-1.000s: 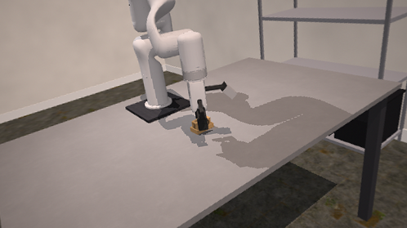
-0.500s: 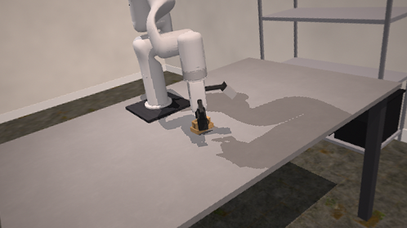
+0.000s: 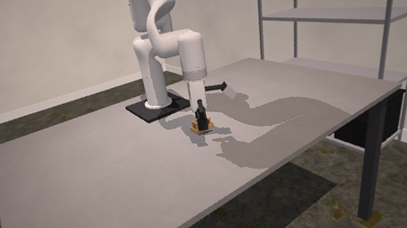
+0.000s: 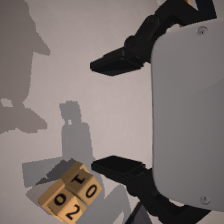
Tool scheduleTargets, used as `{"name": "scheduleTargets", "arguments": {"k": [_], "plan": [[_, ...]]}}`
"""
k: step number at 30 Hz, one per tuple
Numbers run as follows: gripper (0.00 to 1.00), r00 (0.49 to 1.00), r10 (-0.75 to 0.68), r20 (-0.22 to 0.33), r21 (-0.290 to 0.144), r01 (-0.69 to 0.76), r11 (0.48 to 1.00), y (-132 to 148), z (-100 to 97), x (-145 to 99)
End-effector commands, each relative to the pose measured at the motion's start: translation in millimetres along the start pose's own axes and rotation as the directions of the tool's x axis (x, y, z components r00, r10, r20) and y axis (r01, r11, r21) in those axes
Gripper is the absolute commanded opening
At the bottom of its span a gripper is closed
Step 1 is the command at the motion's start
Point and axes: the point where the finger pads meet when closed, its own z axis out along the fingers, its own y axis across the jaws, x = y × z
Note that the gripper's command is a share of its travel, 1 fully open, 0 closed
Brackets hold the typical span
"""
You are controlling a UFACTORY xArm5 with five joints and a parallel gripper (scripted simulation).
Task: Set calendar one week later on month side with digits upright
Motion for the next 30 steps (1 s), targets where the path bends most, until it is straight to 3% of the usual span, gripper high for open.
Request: {"name": "scheduleTargets", "arguments": {"k": [1, 5, 12, 18, 26, 30], "plan": [[1.00, 1.000, 0.000, -0.001, -0.003, 0.000, 1.000, 1.2, -1.3, 0.5], [1.00, 1.000, -0.027, -0.001, -0.004, 0.027, 1.000, 1.2, -1.1, 0.2], [1.00, 0.968, -0.250, 0.000, -0.004, 0.250, 0.968, 1.4, 0.4, -2.1], [1.00, 0.964, -0.268, 0.000, -0.004, 0.268, 0.964, 1.4, 0.5, -2.3], [1.00, 0.871, -0.492, 0.000, -0.004, 0.492, 0.871, 1.7, 2.1, -5.1], [1.00, 0.861, -0.508, 0.001, -0.004, 0.508, 0.861, 1.8, 2.2, -5.3]]}}
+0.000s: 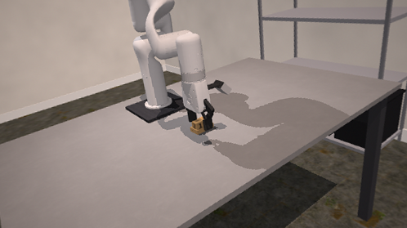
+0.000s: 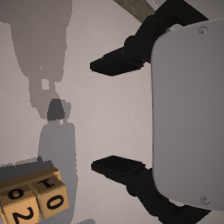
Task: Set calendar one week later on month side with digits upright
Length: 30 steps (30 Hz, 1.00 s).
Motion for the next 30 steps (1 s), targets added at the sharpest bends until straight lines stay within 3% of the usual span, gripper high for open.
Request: {"name": "scheduleTargets", "arguments": {"k": [1, 3, 9, 15, 18, 20, 23, 30], "plan": [[1.00, 0.997, -0.071, 0.001, -0.004, 0.071, 0.997, 1.1, -0.9, -0.8], [1.00, 0.997, -0.071, 0.001, -0.004, 0.071, 0.997, 1.1, -0.9, -0.8], [1.00, 0.961, -0.275, 0.002, -0.004, 0.275, 0.961, 0.2, 0.4, -3.1], [1.00, 0.945, -0.327, 0.002, -0.004, 0.327, 0.945, 0.0, 0.8, -3.7], [1.00, 0.906, -0.423, 0.002, -0.004, 0.423, 0.906, -0.4, 1.5, -4.8], [1.00, 0.906, -0.423, 0.002, -0.004, 0.423, 0.906, -0.4, 1.5, -4.8], [1.00, 0.858, -0.514, 0.003, -0.003, 0.514, 0.858, -0.9, 2.2, -5.9], [1.00, 0.812, -0.583, 0.003, -0.003, 0.583, 0.812, -1.2, 2.7, -6.8]]}}
